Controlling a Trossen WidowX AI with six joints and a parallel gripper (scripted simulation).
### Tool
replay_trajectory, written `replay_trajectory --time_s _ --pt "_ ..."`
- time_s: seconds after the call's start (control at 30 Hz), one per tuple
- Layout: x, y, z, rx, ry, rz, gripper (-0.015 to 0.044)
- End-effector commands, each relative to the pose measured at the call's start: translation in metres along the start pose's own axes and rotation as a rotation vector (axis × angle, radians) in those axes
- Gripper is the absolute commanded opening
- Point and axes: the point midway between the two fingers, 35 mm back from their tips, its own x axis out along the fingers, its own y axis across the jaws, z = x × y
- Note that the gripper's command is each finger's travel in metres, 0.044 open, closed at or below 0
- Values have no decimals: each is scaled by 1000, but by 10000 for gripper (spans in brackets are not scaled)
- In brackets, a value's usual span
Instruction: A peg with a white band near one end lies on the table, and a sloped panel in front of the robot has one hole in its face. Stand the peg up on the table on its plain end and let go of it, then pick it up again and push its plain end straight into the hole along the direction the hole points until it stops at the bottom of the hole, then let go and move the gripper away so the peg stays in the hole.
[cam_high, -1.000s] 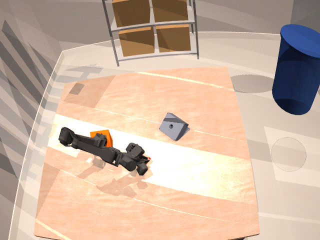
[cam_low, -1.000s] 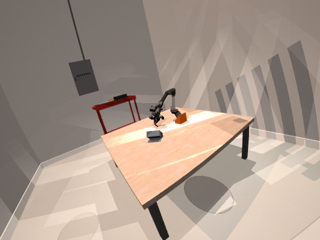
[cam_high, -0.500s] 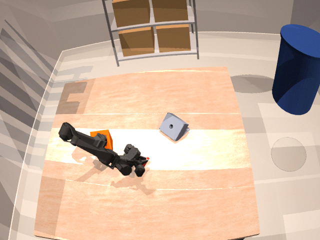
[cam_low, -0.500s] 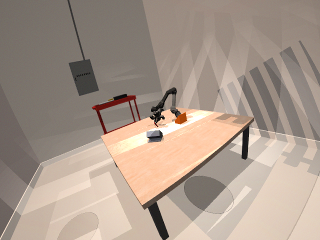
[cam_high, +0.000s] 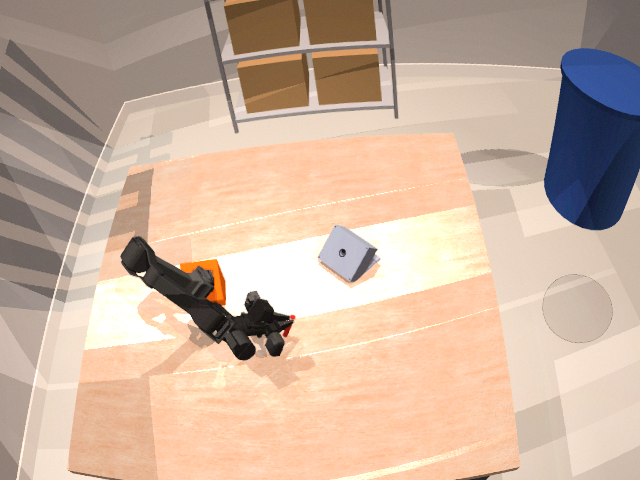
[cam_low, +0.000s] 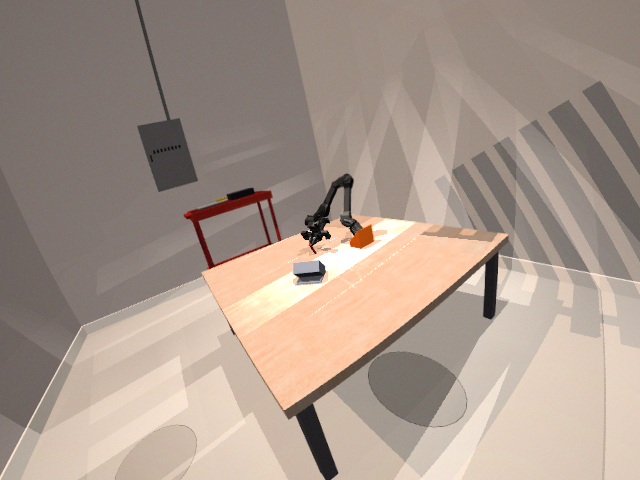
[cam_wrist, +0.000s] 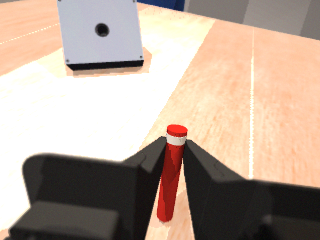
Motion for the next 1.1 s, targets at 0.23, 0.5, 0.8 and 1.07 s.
replay_trajectory --time_s 0.23,0.5,0.8,1.07 --pt "-6 0 -4 -5 -102 0 49" --pt "-11 1 -7 -6 -171 1 49" --pt "-15 1 -11 -6 -248 2 49" --pt "-19 1 -14 -7 -317 3 49"
